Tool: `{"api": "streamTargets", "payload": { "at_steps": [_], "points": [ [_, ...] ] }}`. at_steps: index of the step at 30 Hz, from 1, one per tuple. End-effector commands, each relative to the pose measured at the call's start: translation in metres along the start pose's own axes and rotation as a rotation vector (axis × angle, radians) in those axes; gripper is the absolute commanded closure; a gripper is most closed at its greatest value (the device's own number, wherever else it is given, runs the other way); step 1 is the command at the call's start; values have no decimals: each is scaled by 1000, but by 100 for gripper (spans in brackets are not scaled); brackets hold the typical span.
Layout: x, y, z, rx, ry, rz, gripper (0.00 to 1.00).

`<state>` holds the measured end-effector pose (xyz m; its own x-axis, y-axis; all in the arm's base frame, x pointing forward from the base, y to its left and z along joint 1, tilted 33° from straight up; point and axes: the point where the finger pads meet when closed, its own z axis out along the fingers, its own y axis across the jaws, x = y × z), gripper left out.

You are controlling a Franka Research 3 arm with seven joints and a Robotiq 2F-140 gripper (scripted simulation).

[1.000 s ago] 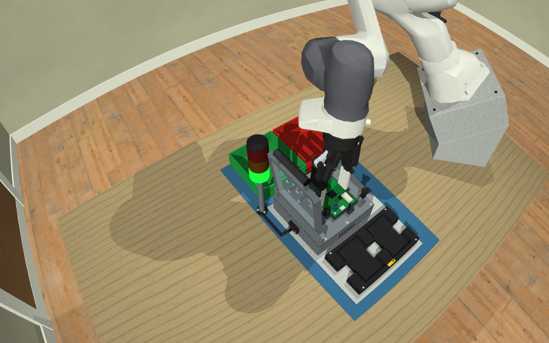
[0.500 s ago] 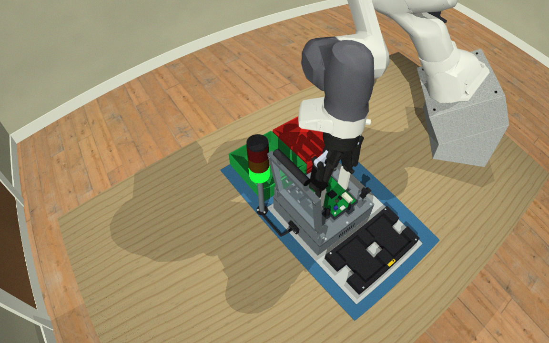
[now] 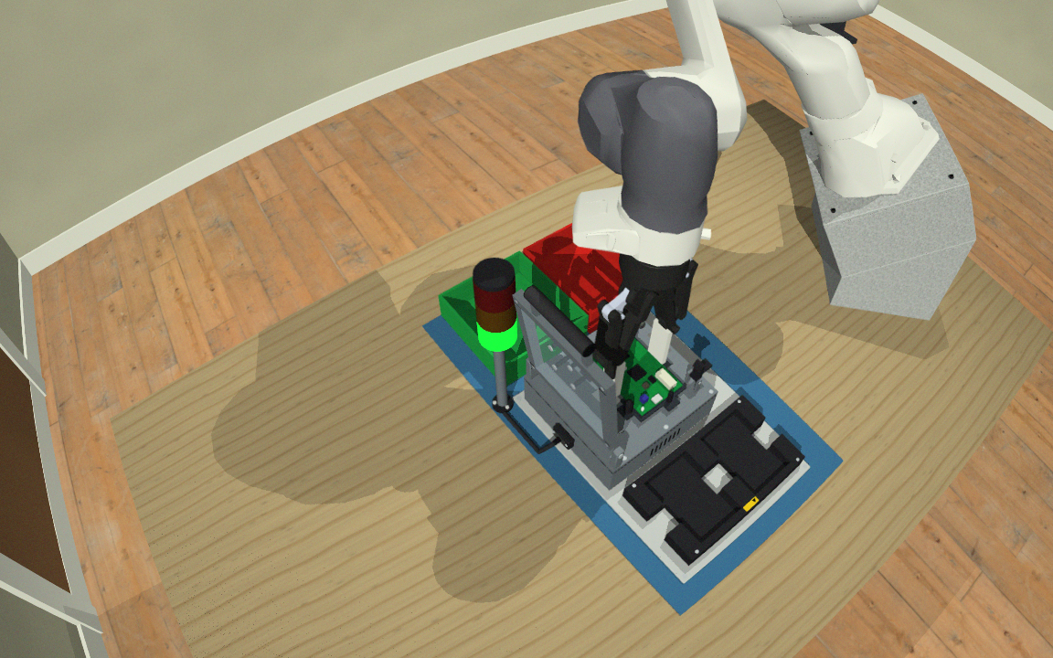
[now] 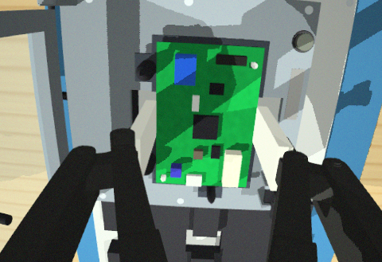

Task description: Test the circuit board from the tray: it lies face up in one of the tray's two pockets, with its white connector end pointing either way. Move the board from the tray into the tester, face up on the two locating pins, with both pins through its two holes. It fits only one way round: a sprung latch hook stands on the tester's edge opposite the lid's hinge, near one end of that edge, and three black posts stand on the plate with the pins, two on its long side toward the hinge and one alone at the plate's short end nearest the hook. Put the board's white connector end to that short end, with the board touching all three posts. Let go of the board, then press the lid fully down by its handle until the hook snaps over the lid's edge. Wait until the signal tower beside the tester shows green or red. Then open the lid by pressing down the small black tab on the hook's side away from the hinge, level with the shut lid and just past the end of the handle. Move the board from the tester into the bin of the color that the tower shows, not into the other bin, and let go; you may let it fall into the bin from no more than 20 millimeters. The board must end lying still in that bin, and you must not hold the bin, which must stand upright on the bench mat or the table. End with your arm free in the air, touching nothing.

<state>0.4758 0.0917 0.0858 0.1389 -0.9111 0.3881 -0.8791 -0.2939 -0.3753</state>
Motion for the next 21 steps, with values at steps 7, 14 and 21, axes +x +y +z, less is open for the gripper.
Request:
{"api": "streamTargets", "payload": {
  "at_steps": [7, 14, 21],
  "points": [
    [0, 0, 0, -1, 1, 0, 54],
    [0, 0, -2, -1, 1, 0, 54],
    [0, 0, -3, -1, 1, 0, 54]
  ]
}}
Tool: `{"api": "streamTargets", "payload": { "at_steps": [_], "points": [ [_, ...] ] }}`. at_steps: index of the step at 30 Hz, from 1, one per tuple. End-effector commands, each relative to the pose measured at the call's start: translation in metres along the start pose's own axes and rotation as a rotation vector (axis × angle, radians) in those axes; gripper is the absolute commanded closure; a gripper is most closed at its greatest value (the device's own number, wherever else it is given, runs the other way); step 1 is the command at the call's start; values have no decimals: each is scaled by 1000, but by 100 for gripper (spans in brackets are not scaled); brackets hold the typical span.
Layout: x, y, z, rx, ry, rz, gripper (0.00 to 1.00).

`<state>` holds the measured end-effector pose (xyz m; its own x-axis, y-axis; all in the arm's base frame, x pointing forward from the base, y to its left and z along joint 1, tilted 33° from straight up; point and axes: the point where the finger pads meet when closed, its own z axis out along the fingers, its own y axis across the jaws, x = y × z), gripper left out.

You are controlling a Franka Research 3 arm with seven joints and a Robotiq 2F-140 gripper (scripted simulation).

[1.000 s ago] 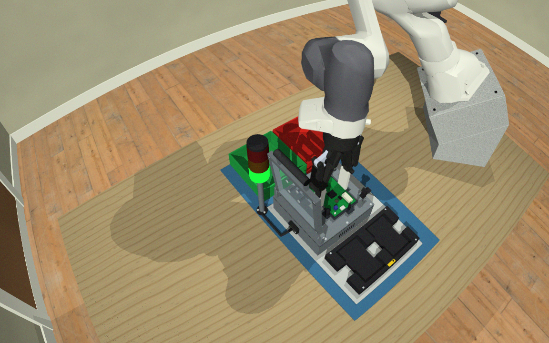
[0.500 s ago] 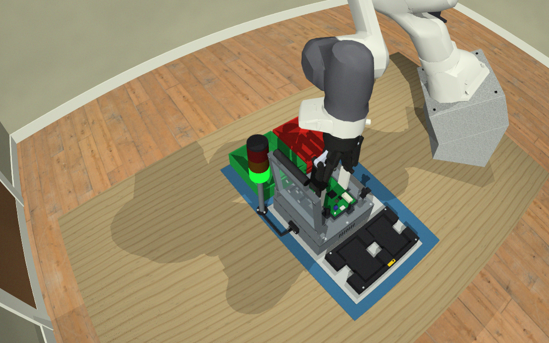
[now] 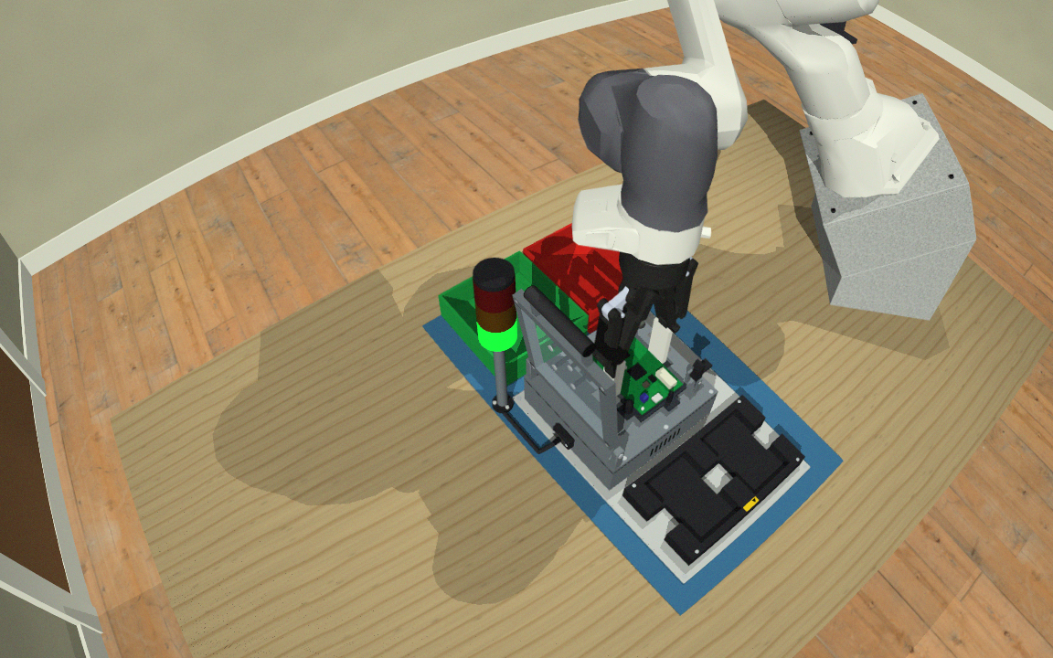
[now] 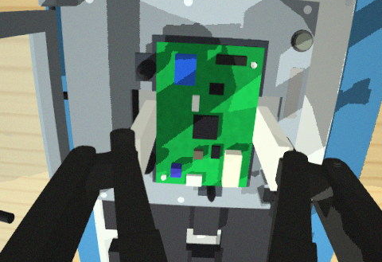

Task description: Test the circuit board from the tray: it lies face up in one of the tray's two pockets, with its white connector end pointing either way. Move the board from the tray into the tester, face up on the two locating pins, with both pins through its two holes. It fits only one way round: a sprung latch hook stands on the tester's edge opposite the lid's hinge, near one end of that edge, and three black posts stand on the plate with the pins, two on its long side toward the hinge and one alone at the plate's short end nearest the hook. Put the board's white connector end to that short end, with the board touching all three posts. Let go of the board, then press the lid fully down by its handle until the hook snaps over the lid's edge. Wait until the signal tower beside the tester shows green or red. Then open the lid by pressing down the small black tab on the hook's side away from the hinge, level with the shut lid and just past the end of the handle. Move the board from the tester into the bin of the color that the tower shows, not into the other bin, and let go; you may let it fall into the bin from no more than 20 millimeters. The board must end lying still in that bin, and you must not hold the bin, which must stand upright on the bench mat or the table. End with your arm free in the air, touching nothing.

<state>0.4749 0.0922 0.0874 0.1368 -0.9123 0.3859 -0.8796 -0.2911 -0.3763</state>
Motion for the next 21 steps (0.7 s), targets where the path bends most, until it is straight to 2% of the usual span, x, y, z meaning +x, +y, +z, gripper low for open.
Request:
{"api": "streamTargets", "payload": {
  "at_steps": [1, 21],
  "points": [
    [0, 0, -2, -1, 2, -3, 54],
    [0, 0, -6, -1, 2, -3, 54]
  ]
}}
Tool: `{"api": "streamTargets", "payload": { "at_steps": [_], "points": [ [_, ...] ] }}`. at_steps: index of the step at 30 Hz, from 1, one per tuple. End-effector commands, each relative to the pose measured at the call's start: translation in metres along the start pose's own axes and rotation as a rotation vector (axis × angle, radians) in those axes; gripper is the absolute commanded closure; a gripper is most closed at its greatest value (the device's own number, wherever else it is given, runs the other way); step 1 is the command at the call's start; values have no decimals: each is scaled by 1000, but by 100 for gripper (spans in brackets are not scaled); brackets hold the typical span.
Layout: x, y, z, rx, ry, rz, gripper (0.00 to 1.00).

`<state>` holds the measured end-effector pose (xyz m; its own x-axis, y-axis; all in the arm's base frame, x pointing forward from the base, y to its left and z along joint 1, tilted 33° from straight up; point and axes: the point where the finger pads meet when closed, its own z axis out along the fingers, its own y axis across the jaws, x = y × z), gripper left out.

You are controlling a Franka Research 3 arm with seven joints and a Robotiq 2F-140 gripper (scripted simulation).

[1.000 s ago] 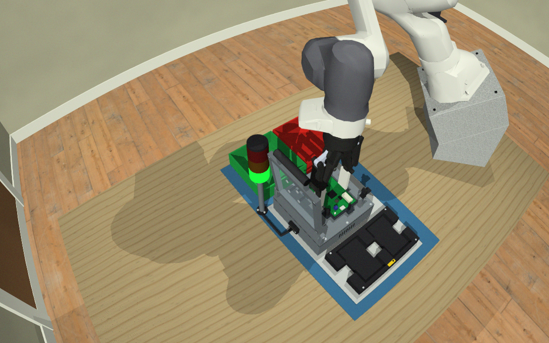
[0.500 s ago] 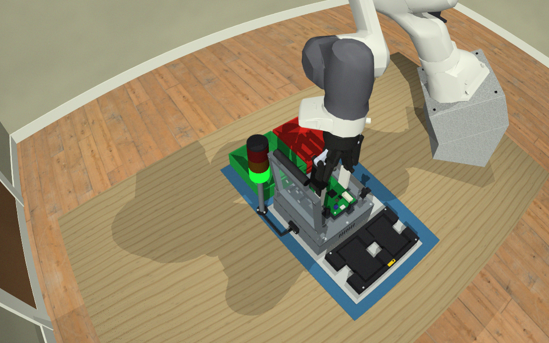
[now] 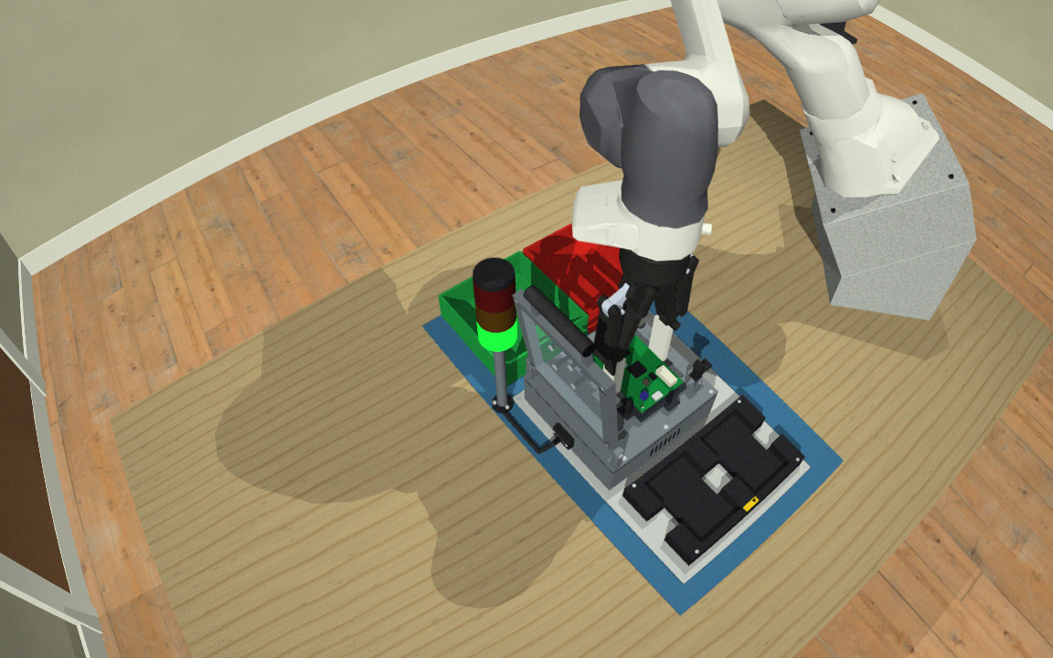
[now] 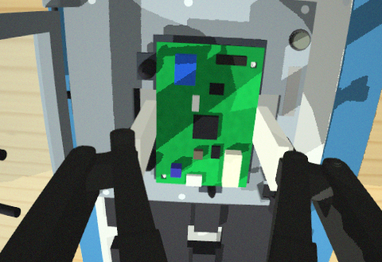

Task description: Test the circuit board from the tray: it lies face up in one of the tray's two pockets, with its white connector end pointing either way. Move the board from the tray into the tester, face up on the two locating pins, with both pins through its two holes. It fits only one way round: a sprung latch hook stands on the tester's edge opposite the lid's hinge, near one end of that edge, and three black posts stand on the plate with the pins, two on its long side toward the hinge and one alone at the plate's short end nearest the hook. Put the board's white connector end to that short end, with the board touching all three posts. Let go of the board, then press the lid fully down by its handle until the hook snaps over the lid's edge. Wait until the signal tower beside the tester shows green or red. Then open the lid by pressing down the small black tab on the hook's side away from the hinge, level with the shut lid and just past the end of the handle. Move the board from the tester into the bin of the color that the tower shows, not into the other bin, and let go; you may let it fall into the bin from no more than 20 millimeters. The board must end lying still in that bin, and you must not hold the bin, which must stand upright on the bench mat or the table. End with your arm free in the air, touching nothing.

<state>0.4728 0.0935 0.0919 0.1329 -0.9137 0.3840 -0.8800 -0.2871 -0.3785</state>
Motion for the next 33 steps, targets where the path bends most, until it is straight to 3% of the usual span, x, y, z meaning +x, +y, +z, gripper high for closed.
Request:
{"api": "streamTargets", "payload": {
  "at_steps": [1, 33],
  "points": [
    [0, 1, -1, -2, 3, -8, 54],
    [0, 1, -8, -2, 3, -8, 54]
  ]
}}
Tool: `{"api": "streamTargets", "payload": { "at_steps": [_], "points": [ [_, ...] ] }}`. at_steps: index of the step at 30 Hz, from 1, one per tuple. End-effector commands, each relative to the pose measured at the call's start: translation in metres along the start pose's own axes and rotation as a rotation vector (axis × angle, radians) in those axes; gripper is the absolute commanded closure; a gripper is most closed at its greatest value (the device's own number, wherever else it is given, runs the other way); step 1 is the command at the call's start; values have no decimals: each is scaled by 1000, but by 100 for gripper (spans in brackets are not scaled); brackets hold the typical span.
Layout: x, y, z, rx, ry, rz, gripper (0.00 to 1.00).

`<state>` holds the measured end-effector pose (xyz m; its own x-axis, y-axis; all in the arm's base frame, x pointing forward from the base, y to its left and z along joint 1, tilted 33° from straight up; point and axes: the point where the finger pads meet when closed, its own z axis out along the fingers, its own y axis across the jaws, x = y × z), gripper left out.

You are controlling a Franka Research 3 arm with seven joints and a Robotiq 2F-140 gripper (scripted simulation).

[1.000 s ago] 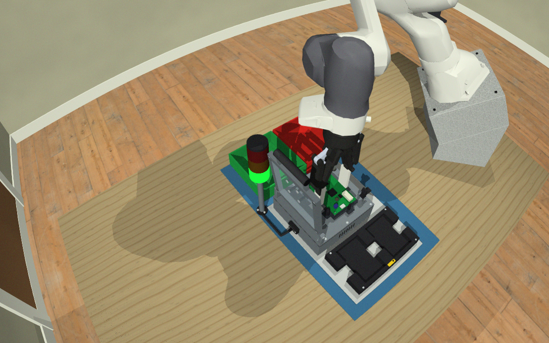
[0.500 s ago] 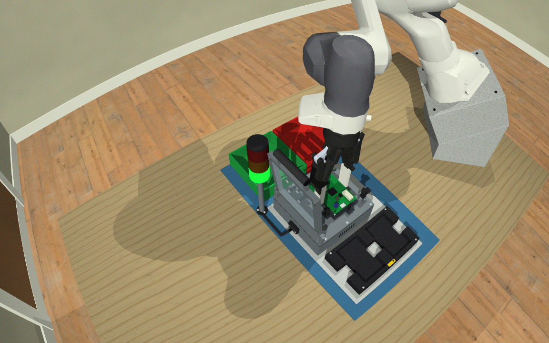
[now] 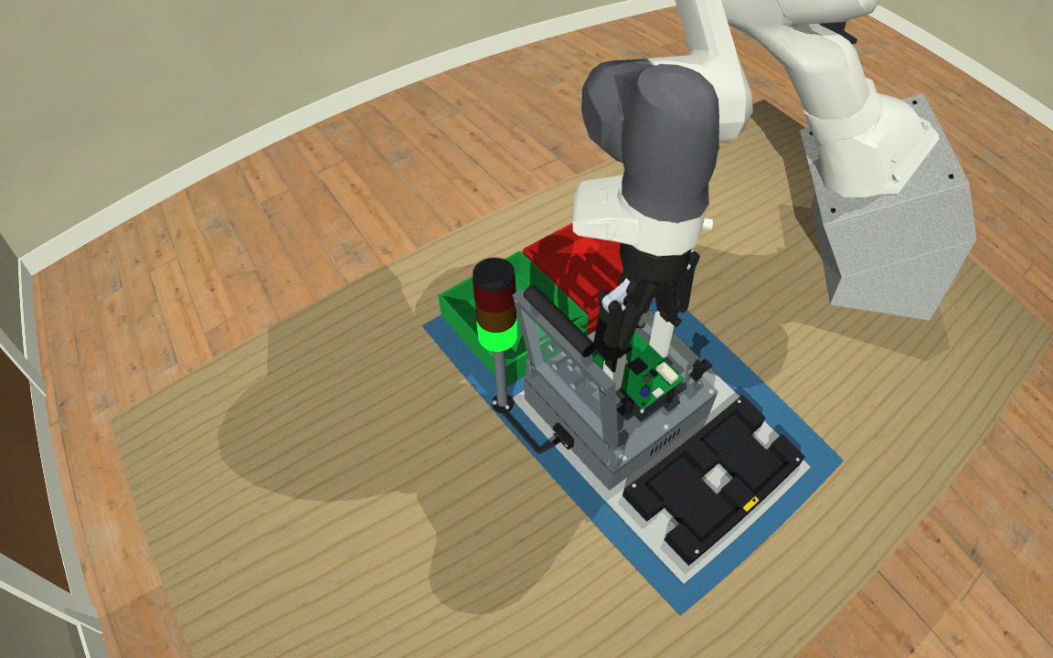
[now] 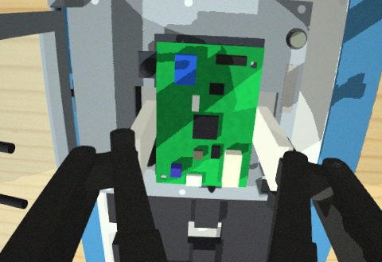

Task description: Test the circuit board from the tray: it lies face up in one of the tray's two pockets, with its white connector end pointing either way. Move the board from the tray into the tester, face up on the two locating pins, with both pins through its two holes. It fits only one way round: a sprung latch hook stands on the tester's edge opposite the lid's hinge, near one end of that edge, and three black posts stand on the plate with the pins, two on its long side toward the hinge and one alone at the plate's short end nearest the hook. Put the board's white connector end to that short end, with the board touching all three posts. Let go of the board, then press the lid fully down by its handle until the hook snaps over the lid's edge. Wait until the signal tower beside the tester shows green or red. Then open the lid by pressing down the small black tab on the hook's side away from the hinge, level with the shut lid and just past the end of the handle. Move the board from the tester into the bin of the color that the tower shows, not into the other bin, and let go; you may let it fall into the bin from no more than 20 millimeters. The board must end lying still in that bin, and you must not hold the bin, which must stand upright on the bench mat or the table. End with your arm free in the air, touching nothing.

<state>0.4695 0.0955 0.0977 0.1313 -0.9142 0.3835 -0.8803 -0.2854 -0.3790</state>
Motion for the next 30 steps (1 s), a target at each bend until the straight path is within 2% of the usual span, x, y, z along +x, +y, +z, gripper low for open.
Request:
{"api": "streamTargets", "payload": {
  "at_steps": [1, 30],
  "points": [
    [0, 1, -2, -1, 2, -10, 54],
    [0, 1, -10, -1, 3, -10, 54]
  ]
}}
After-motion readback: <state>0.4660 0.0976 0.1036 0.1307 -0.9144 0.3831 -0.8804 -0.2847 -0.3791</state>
